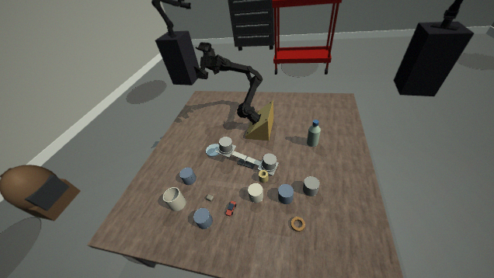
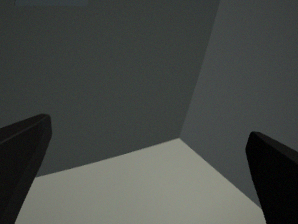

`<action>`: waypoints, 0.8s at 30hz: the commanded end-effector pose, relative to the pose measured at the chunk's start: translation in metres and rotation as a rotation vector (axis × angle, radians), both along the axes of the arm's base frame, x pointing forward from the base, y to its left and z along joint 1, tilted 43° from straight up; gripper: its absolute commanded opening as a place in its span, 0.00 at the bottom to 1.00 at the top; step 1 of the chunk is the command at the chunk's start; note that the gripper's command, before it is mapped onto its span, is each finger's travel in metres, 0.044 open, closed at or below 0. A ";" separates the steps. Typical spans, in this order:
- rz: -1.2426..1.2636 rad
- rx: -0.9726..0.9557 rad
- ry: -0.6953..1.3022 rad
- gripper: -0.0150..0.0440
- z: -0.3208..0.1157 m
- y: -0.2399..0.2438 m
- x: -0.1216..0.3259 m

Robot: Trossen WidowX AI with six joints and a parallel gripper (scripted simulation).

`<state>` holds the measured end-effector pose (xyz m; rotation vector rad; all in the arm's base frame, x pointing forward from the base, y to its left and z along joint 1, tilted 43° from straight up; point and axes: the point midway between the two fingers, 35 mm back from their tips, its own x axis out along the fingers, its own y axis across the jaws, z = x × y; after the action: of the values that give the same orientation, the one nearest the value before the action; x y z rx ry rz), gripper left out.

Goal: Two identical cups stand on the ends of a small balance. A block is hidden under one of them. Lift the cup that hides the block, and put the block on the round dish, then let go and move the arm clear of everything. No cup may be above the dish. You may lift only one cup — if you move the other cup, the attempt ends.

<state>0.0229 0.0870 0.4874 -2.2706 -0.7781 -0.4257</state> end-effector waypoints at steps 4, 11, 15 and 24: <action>0.048 0.155 0.169 1.00 -0.011 -0.016 0.035; 0.109 0.316 0.324 1.00 -0.021 -0.025 0.061; 0.139 0.410 0.416 1.00 -0.028 -0.029 0.076; 0.154 0.460 0.582 1.00 -0.052 -0.029 0.109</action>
<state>0.1176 0.0591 0.4467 -1.8035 -0.5341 0.0592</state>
